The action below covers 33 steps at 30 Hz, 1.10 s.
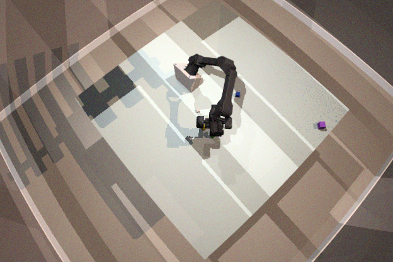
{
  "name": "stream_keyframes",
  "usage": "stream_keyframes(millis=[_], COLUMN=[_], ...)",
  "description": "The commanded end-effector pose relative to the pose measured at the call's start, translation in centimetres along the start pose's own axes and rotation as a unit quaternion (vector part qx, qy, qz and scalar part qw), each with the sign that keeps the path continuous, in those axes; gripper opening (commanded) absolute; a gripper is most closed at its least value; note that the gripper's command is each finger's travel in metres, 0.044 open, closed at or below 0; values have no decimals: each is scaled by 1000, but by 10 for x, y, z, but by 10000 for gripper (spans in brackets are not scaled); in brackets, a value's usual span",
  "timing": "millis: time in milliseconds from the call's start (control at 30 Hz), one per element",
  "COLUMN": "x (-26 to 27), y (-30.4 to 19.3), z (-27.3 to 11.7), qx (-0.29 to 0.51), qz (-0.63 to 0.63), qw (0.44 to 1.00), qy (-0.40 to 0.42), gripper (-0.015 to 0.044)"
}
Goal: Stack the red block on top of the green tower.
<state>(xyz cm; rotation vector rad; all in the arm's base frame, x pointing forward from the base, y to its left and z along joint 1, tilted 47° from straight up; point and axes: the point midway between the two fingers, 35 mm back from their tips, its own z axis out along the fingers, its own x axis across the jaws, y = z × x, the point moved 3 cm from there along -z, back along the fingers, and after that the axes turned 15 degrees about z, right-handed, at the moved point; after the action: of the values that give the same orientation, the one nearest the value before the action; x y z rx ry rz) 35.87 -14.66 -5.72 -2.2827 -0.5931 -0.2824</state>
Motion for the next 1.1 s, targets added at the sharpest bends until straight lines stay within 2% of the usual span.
stream_keyframes(millis=[0, 333, 533, 1067], x=[-1, 0, 0, 0], y=[2, 2, 1, 1], z=[16, 35, 59, 60], qx=[0, 1, 1, 1], qz=[-1, -1, -1, -1], qw=[1000, 1000, 1000, 1000], qy=[-2, -1, -1, -1], gripper=[0, 0, 0, 0])
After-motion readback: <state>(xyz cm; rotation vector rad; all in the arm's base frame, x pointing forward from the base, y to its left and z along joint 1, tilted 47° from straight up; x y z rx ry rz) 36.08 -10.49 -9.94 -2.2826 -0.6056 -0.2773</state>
